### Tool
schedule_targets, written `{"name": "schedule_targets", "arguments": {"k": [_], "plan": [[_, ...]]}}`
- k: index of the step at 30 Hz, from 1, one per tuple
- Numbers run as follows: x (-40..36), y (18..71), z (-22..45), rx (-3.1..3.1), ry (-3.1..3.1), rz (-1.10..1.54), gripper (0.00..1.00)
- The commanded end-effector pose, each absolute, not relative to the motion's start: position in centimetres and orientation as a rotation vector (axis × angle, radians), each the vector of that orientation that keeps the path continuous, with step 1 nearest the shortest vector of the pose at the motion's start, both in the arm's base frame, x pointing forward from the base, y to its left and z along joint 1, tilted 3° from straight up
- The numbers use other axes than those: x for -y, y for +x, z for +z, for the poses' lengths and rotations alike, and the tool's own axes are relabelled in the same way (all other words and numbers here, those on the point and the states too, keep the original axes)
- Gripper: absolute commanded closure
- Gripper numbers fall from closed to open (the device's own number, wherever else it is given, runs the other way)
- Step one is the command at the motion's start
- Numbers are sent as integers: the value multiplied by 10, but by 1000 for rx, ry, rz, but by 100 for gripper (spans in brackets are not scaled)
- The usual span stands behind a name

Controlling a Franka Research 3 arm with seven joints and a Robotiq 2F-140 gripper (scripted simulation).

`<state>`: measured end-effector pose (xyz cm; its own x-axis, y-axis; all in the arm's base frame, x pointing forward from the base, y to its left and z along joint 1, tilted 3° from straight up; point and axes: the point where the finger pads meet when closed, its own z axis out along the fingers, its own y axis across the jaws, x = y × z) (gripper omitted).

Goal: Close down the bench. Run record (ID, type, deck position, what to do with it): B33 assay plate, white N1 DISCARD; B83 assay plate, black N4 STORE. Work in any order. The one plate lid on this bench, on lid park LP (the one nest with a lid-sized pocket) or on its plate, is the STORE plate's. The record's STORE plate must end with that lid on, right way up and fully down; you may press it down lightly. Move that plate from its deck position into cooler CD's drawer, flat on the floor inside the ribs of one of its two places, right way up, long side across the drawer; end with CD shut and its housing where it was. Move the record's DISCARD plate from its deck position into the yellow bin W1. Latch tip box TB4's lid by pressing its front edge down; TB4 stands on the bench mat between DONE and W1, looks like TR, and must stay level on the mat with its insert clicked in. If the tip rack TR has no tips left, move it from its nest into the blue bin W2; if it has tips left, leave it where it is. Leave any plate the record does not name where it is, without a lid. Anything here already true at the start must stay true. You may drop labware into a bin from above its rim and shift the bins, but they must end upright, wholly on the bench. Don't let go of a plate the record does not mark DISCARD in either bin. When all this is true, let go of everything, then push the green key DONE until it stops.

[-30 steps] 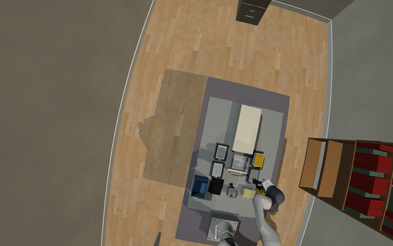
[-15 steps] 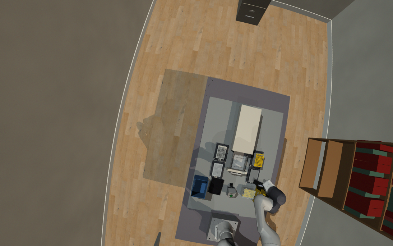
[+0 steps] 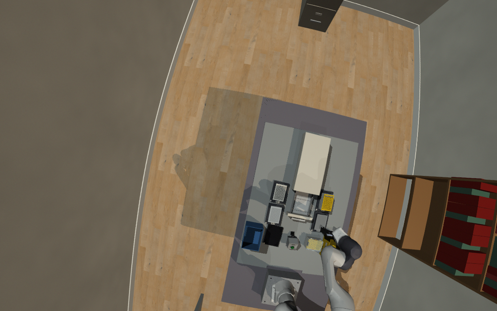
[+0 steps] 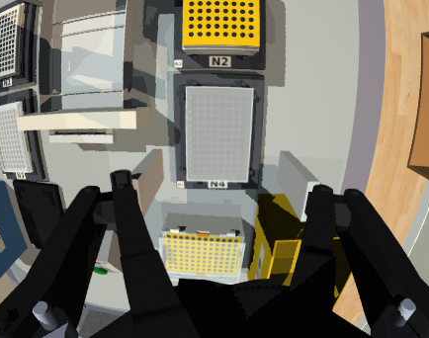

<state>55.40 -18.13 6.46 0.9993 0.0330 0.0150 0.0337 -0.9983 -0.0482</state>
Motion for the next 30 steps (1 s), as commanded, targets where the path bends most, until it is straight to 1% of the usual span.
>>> {"name": "schedule_targets", "arguments": {"k": [1, 30], "plan": [[181, 554, 63, 55, -3090, -21, 34], [179, 554, 30, 55, -3090, -21, 34]]}}
